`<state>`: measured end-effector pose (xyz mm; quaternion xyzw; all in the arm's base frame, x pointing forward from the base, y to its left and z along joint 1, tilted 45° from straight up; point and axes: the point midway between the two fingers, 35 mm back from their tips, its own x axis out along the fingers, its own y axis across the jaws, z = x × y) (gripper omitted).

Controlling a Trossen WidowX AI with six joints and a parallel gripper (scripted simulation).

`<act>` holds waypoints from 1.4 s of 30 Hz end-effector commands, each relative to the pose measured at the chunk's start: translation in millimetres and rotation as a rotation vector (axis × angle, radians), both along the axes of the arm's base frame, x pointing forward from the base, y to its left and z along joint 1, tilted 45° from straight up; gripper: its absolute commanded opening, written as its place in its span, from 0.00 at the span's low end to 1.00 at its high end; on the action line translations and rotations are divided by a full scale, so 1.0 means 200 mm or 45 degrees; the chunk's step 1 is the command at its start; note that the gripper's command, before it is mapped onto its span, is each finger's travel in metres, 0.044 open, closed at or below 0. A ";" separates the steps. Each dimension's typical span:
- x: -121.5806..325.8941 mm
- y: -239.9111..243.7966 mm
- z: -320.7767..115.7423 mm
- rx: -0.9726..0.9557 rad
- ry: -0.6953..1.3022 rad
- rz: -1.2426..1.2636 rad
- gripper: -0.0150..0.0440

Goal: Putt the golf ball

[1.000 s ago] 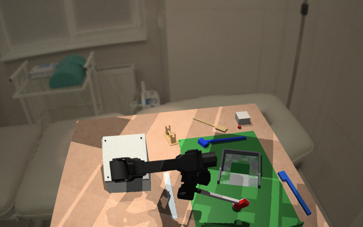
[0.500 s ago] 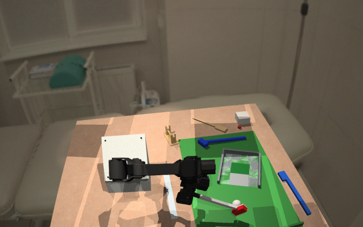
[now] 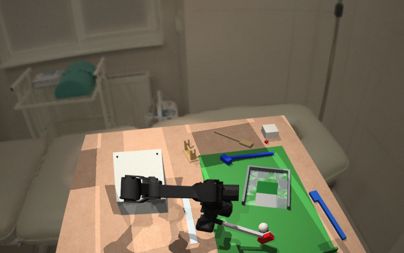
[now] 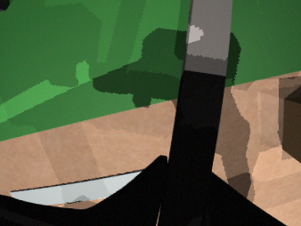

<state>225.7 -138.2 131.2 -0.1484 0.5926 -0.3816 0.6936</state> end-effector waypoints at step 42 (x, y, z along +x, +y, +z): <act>0.09 0.02 -0.16 0.019 0.003 0.001 0.25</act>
